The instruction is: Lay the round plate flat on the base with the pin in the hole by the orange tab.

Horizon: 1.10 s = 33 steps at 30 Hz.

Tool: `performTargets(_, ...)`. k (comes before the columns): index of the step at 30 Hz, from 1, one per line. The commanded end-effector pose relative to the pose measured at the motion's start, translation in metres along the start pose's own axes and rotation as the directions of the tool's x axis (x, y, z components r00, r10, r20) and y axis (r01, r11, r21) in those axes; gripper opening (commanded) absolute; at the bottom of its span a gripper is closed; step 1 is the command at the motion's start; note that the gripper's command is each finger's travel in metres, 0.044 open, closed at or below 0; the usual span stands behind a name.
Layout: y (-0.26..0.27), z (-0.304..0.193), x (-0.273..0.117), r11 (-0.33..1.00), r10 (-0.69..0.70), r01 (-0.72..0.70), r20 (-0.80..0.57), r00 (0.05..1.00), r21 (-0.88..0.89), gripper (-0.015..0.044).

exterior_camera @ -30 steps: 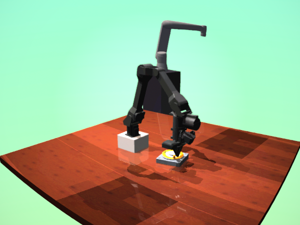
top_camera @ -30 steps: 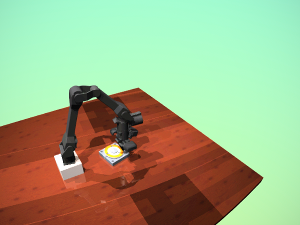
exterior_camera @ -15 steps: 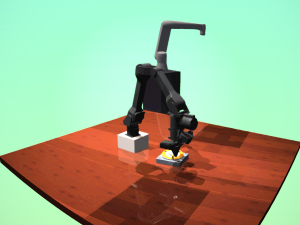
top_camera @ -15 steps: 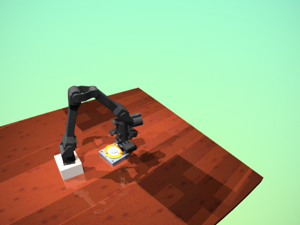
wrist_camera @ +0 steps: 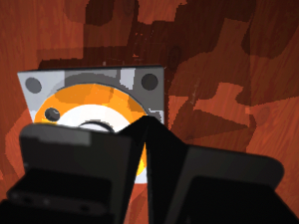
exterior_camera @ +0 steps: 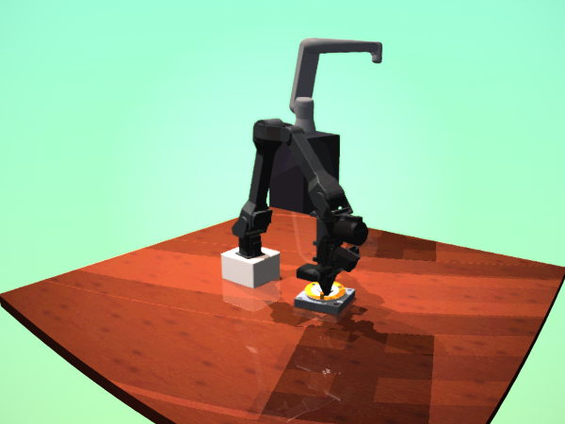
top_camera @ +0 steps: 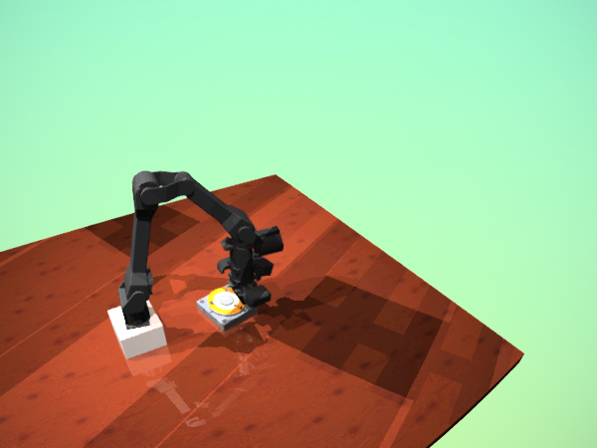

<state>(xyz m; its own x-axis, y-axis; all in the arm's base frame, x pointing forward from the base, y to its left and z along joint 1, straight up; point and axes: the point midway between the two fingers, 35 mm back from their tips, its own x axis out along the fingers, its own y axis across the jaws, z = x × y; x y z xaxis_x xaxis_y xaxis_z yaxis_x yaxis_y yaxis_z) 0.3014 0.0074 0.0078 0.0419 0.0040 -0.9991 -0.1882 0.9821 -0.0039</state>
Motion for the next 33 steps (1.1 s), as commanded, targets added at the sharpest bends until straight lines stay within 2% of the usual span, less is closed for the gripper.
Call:
performTargets(1,-0.002,-0.008,0.002,1.0,-0.002,0.002,-0.017,1.0,-0.002,0.0)
performTargets(33,-0.009,-0.028,0.002,1.0,-0.002,0.002,-0.019,1.0,-0.002,0.0)
